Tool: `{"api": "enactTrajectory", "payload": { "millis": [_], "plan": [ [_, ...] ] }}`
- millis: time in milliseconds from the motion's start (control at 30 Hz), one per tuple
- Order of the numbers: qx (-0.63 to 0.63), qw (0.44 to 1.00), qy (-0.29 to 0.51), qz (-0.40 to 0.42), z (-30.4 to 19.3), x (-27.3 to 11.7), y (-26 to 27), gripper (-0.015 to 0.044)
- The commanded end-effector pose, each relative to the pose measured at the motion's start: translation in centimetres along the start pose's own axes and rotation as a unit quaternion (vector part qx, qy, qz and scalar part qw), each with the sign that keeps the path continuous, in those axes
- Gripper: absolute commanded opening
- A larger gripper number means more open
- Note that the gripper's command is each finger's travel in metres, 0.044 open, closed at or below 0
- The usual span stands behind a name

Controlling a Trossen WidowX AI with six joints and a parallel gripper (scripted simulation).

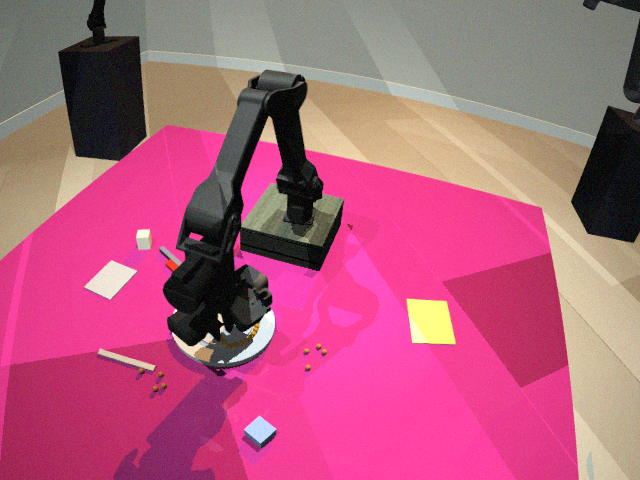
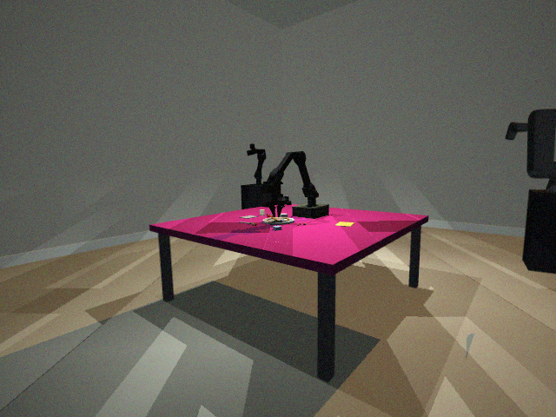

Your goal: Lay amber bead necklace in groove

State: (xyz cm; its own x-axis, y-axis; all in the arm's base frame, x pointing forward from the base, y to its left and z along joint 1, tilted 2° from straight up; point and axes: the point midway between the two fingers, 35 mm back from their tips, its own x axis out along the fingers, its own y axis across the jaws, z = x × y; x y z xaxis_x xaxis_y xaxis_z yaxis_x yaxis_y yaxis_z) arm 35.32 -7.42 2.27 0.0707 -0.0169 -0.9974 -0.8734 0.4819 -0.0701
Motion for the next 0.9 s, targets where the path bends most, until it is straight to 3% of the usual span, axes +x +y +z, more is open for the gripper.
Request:
{"api": "enactTrajectory", "payload": {
  "millis": [0, 433, 600, 867],
  "plan": [
    [-0.002, 1.000, 0.001, 0.000, 0.0, 0.7, 0.1, 0.0120],
    [-0.005, 1.000, 0.003, 0.001, 0.0, 2.3, 0.2, 0.0120],
    [-0.002, 1.000, 0.001, 0.003, 0.0, 2.1, 0.2, 0.0000],
    [-0.002, 1.000, 0.001, 0.003, 0.0, 2.1, 0.2, 0.0000]
  ]
}}
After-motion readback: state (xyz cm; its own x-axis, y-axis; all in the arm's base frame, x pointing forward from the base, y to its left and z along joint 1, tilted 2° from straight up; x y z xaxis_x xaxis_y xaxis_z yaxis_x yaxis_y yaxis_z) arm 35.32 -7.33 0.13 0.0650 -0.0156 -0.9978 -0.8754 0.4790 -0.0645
